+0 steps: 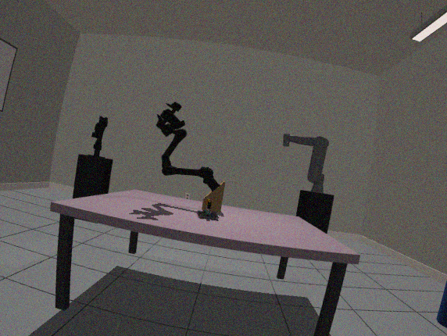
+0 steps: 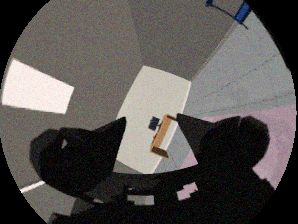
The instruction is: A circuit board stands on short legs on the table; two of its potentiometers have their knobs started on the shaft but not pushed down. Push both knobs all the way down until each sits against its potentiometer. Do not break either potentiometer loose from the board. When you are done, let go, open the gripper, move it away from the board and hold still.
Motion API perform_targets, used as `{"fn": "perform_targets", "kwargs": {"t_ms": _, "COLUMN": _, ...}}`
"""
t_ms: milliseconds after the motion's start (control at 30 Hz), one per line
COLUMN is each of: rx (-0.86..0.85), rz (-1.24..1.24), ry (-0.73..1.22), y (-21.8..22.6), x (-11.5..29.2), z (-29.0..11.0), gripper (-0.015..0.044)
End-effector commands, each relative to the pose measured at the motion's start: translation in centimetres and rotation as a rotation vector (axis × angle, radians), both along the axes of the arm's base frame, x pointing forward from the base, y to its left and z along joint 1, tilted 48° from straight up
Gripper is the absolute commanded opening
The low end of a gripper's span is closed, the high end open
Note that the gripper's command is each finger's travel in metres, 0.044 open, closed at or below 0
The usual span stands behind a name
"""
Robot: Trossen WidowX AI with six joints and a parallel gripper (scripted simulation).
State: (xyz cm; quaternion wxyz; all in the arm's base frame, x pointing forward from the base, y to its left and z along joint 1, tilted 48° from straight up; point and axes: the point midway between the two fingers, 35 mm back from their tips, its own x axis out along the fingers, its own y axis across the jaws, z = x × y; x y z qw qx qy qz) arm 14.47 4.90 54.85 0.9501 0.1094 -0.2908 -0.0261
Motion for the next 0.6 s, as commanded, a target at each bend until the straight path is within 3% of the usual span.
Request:
{"fn": "perform_targets", "kwargs": {"t_ms": 0, "rx": -0.002, "rz": 0.000, "ry": 0.001, "y": 0.1, "x": 0.0, "z": 0.0, "gripper": 0.0374}}
{"fn": "perform_targets", "kwargs": {"t_ms": 467, "rx": -0.287, "rz": -0.064, "ry": 0.124, "y": 7.5, "x": 5.2, "z": -3.2, "gripper": 0.0006}}
{"fn": "perform_targets", "kwargs": {"t_ms": 567, "rx": -0.361, "rz": -0.082, "ry": 0.167, "y": 8.9, "x": 6.7, "z": -4.5, "gripper": 0.0000}}
